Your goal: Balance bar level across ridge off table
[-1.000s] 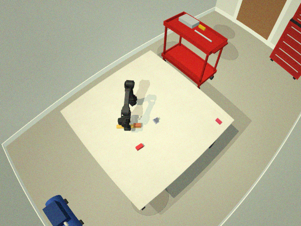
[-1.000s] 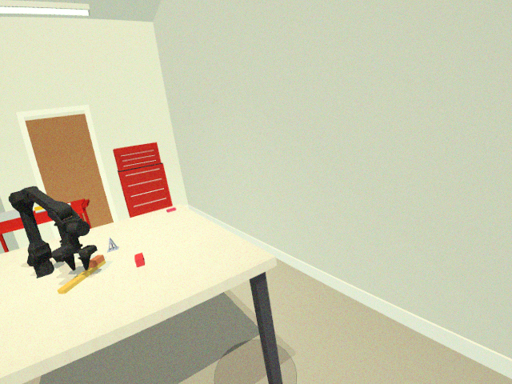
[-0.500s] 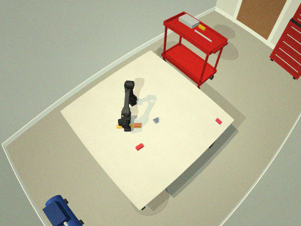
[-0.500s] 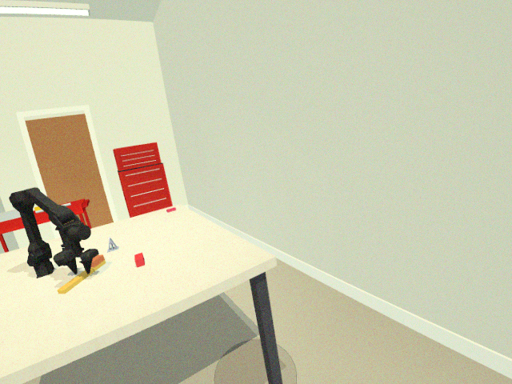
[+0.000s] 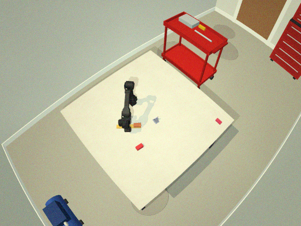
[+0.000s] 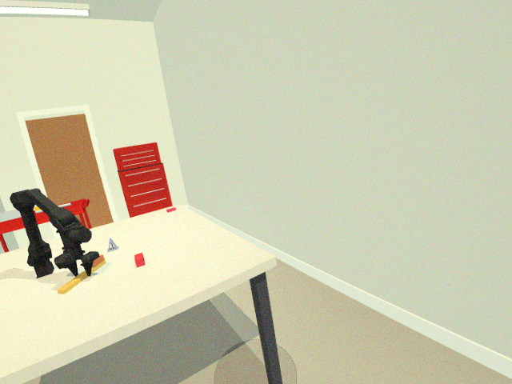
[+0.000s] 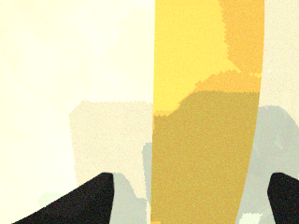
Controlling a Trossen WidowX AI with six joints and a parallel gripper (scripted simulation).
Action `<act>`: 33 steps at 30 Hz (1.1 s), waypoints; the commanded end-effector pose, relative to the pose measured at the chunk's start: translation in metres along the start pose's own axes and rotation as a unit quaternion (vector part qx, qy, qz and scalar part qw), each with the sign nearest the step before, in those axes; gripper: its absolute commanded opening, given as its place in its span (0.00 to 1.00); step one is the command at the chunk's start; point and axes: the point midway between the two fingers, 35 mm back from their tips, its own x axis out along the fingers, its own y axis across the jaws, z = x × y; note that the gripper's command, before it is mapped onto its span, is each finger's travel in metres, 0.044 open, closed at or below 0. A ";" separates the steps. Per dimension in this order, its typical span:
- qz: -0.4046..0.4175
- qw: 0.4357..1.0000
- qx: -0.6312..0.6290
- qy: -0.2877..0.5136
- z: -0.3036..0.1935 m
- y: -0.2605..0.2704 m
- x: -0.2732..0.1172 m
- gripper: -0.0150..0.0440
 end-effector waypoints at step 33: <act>0.001 1.000 0.001 0.001 0.001 0.006 -0.033 0.25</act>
